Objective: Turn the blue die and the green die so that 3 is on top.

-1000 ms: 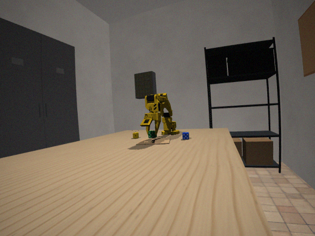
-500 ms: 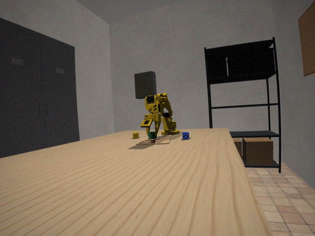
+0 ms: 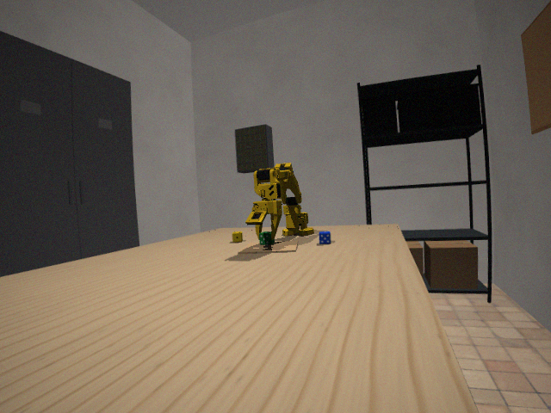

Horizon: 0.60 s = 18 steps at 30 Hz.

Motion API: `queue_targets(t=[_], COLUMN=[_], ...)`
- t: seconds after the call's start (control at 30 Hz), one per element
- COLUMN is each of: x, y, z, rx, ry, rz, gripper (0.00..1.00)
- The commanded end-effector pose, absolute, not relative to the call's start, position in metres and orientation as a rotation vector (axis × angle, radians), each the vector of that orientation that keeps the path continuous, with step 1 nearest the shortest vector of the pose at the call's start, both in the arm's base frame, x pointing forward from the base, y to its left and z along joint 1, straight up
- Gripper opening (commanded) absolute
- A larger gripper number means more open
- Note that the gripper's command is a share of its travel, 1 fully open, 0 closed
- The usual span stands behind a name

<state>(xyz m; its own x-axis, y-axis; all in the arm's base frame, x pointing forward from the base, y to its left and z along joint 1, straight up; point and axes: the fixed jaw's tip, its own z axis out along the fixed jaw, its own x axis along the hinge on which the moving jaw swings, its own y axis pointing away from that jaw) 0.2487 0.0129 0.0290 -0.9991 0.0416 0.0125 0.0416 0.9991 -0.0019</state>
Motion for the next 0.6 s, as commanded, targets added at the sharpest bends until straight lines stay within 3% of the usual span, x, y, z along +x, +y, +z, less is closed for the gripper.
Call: queue_targets(t=[0.0,0.57], x=[0.2537,0.254], y=[0.0149,0.0149], z=[0.0339,0.0291], rx=[-0.065,-0.065], ry=[-3.173,-3.173], rz=[-0.002,-0.002], gripper=[0.0,0.0])
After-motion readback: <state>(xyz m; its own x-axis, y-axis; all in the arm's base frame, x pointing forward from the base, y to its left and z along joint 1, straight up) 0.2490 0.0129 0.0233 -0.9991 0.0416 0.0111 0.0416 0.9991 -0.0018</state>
